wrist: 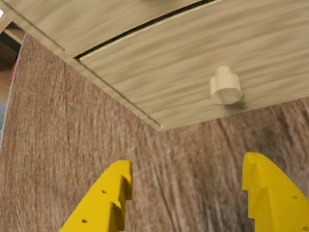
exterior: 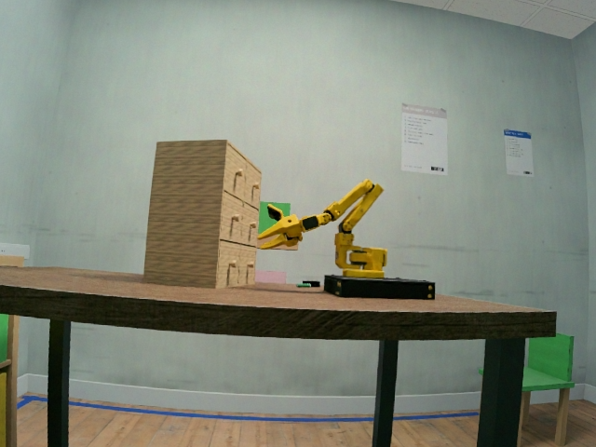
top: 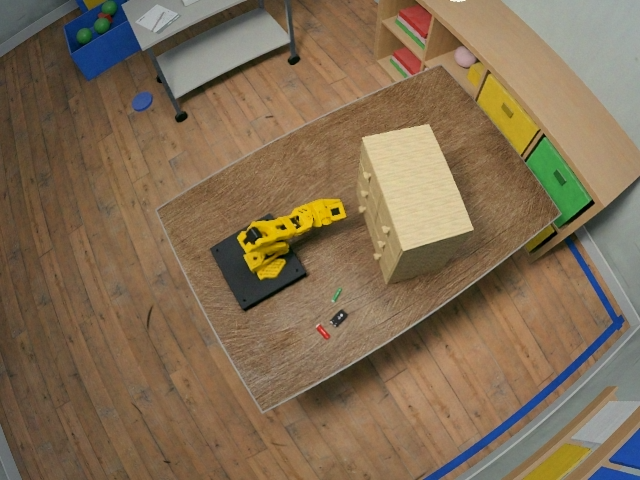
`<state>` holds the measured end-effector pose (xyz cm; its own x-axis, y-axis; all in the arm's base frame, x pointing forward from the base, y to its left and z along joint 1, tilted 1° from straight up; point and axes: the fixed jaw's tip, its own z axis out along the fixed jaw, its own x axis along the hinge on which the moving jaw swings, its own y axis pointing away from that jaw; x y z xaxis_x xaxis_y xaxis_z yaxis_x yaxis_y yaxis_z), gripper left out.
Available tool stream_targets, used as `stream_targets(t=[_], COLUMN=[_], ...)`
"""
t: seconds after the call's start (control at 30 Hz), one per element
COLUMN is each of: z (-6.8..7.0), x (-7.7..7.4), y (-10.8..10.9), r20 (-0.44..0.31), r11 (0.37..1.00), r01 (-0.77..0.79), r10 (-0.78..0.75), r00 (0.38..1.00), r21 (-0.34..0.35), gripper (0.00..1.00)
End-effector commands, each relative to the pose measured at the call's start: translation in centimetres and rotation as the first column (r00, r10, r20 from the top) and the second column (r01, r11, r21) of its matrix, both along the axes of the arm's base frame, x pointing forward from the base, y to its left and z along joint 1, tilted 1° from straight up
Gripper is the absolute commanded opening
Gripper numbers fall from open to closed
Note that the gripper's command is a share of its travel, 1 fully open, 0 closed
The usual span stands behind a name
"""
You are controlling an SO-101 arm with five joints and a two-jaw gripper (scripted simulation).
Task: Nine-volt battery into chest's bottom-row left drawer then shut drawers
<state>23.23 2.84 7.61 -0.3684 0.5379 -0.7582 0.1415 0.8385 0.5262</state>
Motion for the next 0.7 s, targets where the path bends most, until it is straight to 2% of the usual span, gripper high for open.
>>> stream_targets(t=[0.0, 0.13, 0.4, 0.67], z=[-0.4, -0.9, 1.4, 1.6], x=[1.2, 1.5, 3.1, 3.1], y=[-0.2, -0.3, -0.6, -0.7], r20=[0.034, 0.033, 0.12, 0.125], r11=[1.0, 1.0, 0.999, 0.999], r01=[0.016, 0.021, 0.036, 0.038], r10=[-0.017, -0.021, -0.039, -0.04], r00=[0.999, 0.999, 0.992, 0.991], r21=[0.013, 0.013, 0.021, 0.021], gripper=[0.21, 0.21, 0.21, 0.21])
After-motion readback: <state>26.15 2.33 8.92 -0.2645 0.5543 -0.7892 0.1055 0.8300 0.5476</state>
